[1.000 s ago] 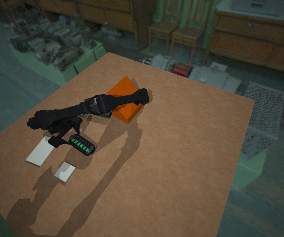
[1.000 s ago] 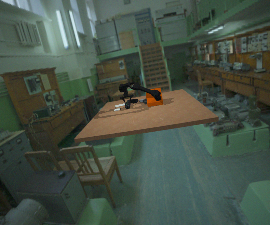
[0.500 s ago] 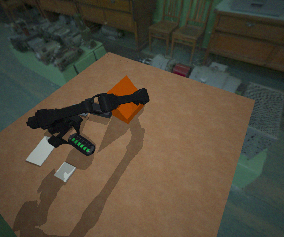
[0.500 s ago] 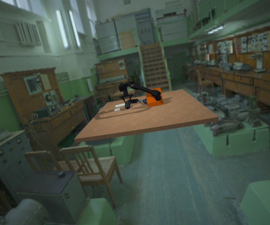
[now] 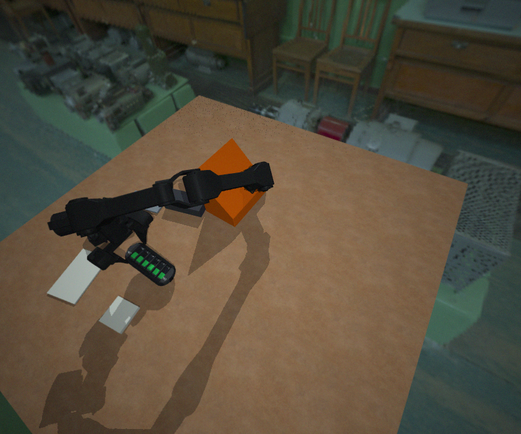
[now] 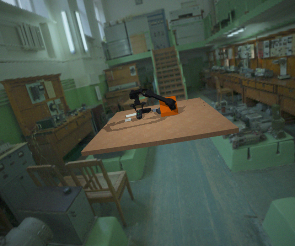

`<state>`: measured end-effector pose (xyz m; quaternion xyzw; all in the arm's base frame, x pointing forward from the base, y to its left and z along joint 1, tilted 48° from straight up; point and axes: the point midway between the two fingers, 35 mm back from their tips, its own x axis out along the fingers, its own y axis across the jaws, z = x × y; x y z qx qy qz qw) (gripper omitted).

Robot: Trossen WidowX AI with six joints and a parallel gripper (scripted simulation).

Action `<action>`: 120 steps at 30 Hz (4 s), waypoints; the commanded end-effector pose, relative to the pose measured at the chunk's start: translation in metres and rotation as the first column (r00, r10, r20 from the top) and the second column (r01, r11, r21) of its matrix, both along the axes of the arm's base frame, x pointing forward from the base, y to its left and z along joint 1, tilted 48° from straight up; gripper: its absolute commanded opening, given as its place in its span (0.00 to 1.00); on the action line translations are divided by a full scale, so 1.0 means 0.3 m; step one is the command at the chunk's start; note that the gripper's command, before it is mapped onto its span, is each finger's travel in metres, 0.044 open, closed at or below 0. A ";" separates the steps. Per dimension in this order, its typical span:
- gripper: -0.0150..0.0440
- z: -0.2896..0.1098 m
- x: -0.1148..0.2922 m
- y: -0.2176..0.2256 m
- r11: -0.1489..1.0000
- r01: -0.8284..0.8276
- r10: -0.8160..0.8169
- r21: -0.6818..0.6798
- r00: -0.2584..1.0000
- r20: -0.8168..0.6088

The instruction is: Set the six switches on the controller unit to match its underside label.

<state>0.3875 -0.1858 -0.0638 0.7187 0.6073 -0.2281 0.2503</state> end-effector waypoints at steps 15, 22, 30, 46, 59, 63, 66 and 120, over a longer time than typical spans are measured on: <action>0.82 0.061 -0.004 -0.004 0.999 0.008 -0.008 -0.040 1.000 -0.006; 0.82 0.080 -0.006 -0.003 0.998 0.009 -0.009 -0.054 1.000 -0.008; 0.82 0.102 -0.008 -0.002 0.997 0.010 -0.011 -0.071 1.000 -0.011; 0.82 0.145 -0.010 0.004 0.995 0.012 -0.014 -0.103 1.000 -0.016; 0.82 0.180 -0.012 0.012 0.991 0.014 -0.017 -0.130 1.000 -0.019; 0.82 0.191 -0.012 0.015 0.990 0.015 -0.018 -0.138 1.000 -0.021; 0.82 0.199 -0.013 0.017 0.989 0.015 -0.018 -0.144 1.000 -0.021; 0.82 0.336 -0.014 0.081 0.967 0.020 -0.030 -0.252 0.999 -0.036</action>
